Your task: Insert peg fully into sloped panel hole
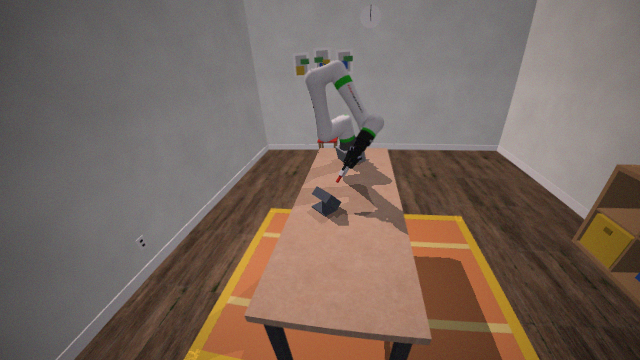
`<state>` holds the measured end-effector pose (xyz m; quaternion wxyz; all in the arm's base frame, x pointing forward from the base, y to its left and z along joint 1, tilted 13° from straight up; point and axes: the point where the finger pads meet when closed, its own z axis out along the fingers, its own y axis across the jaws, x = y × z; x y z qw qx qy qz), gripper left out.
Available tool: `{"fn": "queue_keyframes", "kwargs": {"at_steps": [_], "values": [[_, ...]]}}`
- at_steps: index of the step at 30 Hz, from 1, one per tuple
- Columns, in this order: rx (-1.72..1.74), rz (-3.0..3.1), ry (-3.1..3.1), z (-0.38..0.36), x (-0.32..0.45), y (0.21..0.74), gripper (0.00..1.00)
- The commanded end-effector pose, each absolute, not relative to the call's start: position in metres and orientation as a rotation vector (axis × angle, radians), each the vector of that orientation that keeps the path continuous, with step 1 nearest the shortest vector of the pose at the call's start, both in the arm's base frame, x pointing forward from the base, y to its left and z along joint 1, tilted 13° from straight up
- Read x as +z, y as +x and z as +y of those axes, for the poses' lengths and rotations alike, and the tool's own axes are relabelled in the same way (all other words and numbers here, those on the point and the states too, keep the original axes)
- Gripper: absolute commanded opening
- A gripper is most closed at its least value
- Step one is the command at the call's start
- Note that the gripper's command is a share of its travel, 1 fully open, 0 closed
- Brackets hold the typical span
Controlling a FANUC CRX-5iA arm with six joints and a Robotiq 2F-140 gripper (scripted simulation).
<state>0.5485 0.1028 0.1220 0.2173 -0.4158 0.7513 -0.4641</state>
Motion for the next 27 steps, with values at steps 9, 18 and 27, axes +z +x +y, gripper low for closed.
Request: {"fn": "queue_keyframes", "kwargs": {"at_steps": [9, 18, 27], "values": [[-1.286, 2.081, -1.151, 0.091, 0.111, 0.566, 0.0], [-1.285, 2.081, -1.151, 0.083, 0.104, 0.577, 0.0], [-1.285, 2.081, -1.151, 0.078, 0.099, 0.583, 0.0]]}}
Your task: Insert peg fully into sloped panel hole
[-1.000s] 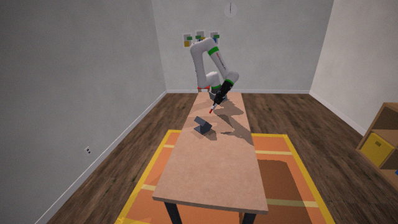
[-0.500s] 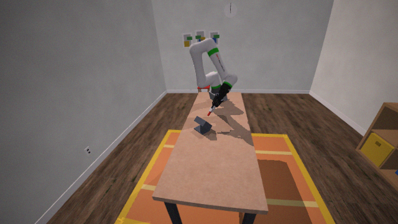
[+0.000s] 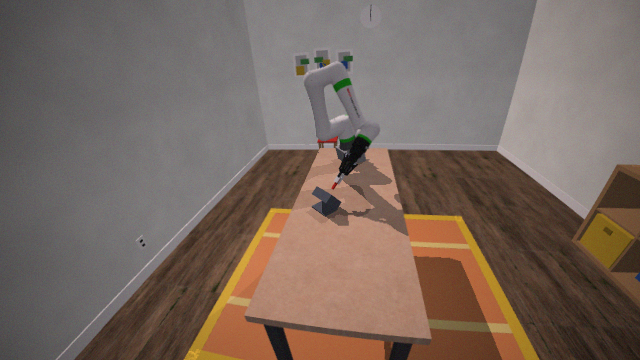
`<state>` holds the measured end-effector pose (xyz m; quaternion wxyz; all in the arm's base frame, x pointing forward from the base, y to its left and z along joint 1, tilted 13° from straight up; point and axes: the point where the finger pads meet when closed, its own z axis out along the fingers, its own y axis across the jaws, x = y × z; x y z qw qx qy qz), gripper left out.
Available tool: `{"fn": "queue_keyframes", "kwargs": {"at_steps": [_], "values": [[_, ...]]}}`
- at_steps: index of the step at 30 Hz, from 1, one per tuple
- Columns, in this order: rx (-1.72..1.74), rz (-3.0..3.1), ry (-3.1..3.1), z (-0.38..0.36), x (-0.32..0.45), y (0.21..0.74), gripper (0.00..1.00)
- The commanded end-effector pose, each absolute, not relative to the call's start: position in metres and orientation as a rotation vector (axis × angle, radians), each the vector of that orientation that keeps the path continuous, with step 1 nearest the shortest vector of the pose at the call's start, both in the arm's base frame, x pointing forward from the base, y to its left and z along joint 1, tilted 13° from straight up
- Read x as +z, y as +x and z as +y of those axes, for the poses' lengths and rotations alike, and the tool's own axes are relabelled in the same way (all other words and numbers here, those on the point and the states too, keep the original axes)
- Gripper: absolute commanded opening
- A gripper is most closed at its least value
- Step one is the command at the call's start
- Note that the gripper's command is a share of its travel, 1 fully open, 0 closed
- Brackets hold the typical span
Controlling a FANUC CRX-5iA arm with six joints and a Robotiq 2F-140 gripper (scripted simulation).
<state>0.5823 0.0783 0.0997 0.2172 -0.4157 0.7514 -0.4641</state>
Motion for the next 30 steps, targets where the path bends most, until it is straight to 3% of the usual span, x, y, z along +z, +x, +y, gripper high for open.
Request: {"fn": "queue_keyframes", "kwargs": {"at_steps": [1, 30], "values": [[-1.285, 2.081, -1.151, 0.077, 0.099, 0.584, 0.0], [-1.285, 2.081, -1.151, 0.064, 0.087, 0.602, 0.0]]}}
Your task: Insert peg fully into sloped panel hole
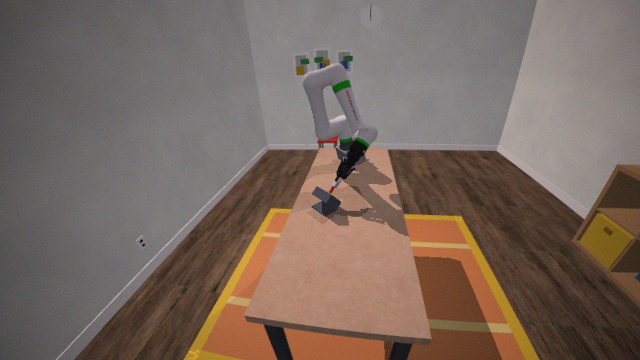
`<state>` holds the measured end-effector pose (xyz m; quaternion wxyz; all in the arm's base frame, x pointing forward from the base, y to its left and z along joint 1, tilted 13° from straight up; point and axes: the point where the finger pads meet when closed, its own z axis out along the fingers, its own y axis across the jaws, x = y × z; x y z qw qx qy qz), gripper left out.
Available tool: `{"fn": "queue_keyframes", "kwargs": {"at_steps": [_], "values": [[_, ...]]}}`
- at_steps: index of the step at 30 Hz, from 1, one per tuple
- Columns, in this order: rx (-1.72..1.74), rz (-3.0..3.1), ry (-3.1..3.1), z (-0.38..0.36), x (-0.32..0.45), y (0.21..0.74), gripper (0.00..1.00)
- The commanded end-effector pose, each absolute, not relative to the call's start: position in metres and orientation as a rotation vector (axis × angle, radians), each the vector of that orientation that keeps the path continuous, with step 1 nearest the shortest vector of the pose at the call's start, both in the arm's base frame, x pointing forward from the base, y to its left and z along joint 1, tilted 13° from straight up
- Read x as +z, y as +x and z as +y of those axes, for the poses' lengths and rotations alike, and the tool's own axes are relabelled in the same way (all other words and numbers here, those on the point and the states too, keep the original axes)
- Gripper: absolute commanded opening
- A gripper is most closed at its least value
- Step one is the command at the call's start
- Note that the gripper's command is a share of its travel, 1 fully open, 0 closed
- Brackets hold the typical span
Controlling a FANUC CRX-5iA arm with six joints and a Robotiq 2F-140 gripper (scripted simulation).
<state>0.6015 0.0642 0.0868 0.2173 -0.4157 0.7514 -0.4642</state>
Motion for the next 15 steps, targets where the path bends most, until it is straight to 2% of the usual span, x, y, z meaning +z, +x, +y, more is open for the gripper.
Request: {"fn": "queue_keyframes", "kwargs": {"at_steps": [1, 15], "values": [[-1.285, 2.081, -1.151, 0.0636, 0.0863, 0.6026, 0.0], [-1.285, 2.081, -1.151, 0.0577, 0.0809, 0.6107, 0.0]]}}
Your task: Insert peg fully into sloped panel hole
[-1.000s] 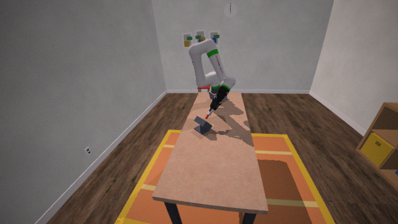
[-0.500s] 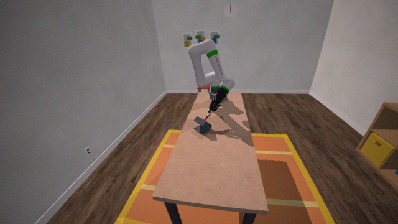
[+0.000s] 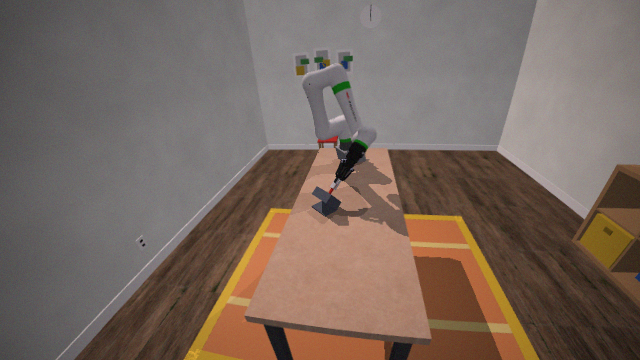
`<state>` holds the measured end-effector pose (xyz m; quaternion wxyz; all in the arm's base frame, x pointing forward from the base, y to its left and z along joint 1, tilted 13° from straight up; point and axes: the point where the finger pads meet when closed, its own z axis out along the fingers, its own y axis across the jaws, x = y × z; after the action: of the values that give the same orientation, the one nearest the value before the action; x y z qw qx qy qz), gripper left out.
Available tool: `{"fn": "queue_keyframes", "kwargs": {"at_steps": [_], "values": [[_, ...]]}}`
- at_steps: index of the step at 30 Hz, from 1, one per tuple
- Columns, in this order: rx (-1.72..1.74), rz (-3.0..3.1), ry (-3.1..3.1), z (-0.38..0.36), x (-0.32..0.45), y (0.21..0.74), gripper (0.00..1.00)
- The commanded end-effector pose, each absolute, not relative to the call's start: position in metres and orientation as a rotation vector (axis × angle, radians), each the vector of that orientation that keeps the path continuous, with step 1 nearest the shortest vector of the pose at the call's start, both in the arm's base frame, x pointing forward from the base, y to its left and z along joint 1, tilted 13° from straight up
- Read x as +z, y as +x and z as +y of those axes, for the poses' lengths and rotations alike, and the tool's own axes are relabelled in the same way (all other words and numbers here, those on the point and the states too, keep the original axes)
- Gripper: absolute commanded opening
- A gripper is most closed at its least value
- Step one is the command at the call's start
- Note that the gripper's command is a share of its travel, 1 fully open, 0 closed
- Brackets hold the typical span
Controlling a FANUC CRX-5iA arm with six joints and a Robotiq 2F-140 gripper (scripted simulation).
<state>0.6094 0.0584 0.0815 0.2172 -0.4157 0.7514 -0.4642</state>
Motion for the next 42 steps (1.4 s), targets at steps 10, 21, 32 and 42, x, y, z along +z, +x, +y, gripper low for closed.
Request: {"fn": "queue_keyframes", "kwargs": {"at_steps": [10, 21, 32, 42], "values": [[-1.285, 2.081, -1.151, 0.052, 0.076, 0.618, 0.0], [-1.285, 2.081, -1.151, 0.048, 0.072, 0.624, 0.0], [-1.285, 2.081, -1.151, 0.048, 0.072, 0.624, 0.0], [-1.285, 2.081, -1.151, 0.048, 0.072, 0.624, 0.18]]}}
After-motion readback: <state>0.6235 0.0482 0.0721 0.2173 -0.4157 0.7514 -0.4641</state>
